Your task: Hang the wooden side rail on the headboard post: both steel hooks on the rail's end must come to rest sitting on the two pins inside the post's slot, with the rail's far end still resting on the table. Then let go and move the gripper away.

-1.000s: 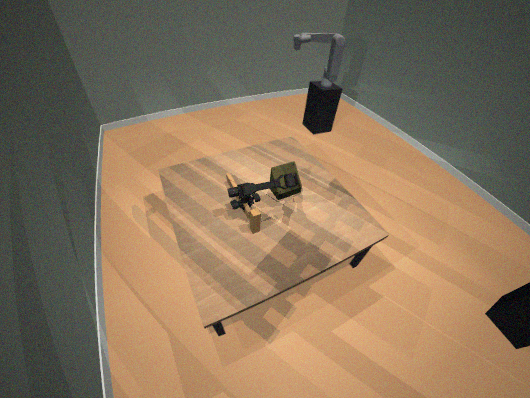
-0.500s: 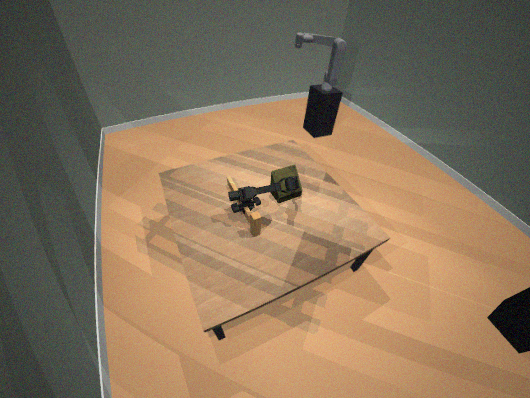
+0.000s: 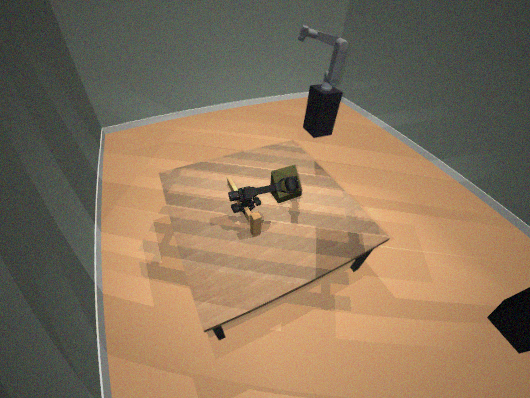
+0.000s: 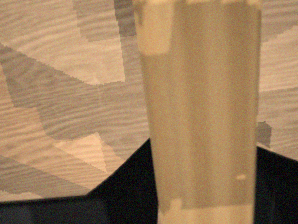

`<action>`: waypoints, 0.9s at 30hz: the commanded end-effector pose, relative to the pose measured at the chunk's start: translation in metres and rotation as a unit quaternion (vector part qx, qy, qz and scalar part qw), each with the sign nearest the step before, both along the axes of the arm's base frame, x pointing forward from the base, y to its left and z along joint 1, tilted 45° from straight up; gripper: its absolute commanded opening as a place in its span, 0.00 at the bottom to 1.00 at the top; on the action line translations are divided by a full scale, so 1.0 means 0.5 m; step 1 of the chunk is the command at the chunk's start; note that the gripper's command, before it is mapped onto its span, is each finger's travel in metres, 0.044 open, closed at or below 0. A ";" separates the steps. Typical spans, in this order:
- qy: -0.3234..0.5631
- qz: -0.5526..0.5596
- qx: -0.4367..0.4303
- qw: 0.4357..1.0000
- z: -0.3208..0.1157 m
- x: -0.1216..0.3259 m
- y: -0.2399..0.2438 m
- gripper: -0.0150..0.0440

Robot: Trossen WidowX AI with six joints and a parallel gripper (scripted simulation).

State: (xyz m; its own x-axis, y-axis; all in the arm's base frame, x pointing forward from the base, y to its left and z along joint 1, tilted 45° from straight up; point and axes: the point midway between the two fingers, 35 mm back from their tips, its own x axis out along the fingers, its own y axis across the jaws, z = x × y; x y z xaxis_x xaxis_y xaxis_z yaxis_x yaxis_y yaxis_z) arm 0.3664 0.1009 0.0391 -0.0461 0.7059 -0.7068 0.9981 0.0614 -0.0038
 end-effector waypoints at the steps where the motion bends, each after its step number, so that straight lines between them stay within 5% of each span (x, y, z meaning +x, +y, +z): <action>1: -0.007 -0.005 -0.001 1.000 0.011 0.005 -0.006 0.25; 27: -0.007 -0.005 -0.001 1.000 0.015 0.005 -0.001 0.25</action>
State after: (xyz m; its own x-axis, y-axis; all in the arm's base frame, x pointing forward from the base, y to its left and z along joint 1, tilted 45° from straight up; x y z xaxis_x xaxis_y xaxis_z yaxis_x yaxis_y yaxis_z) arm 0.3661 0.1032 0.0411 -0.0458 0.7057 -0.7070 0.9981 0.0609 -0.0038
